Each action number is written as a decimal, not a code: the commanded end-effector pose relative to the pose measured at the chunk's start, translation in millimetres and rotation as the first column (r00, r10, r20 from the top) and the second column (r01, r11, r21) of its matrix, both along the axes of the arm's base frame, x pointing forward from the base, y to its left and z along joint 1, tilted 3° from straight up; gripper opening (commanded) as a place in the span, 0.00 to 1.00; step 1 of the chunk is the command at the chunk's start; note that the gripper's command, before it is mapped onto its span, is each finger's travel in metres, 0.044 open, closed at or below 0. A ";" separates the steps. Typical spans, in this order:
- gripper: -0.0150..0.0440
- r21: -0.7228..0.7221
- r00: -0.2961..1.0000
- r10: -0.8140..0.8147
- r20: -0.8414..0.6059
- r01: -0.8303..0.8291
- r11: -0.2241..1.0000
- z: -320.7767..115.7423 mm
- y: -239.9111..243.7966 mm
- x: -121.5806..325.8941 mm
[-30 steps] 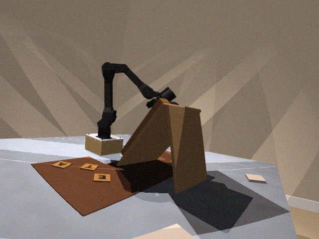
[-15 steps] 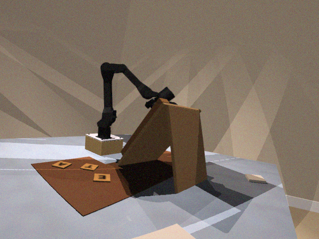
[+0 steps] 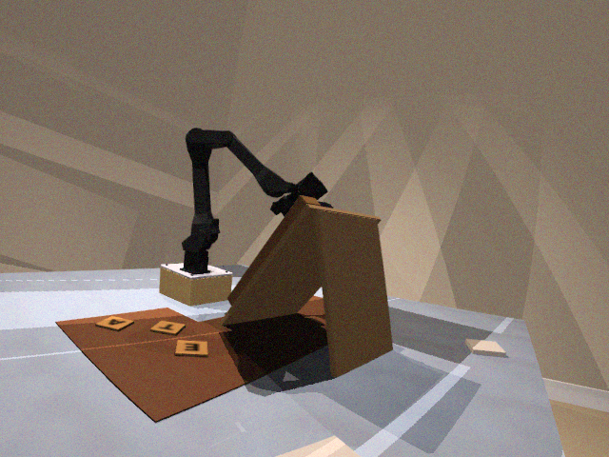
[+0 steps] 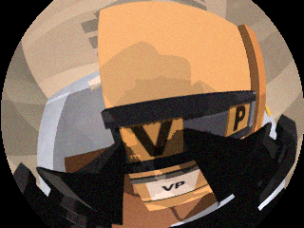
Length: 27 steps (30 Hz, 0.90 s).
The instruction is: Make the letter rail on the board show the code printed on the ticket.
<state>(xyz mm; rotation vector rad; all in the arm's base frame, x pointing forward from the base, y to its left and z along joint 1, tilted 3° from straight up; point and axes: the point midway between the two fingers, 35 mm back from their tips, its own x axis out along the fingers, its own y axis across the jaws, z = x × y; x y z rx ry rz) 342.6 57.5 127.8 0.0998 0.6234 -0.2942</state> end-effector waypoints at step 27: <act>0.25 -0.002 1.000 0.004 0.002 -0.004 1.000 1.2 -20.6 -6.0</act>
